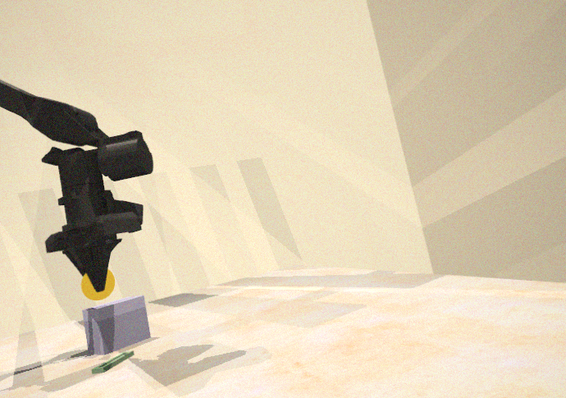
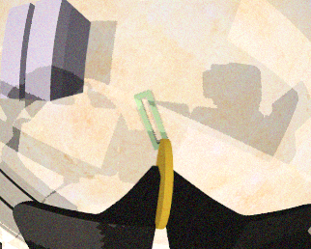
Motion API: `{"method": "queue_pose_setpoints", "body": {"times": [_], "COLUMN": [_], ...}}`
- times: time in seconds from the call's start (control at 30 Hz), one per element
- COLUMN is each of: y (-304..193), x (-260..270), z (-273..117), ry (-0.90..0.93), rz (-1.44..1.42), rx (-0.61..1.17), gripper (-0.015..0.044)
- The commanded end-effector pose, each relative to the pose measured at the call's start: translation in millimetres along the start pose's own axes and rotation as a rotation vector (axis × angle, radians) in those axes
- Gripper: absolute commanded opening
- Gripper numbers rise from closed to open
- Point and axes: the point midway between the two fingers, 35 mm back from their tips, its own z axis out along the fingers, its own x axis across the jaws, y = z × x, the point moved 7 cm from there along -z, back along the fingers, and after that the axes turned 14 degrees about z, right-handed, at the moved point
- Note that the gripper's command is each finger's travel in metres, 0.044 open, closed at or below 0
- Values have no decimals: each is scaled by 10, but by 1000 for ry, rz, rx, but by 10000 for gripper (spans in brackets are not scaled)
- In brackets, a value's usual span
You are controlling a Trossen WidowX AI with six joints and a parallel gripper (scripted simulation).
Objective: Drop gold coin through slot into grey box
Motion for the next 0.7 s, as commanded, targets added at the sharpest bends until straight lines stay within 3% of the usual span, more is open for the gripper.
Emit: {"method": "queue_pose_setpoints", "body": {"times": [0.0,0.67], "y": [29,255], "x": [53,526], "z": [-11,-13], "ry": [1,7], "rz": [11,11], "rx": [-3,-6], "gripper": [0,0]}}
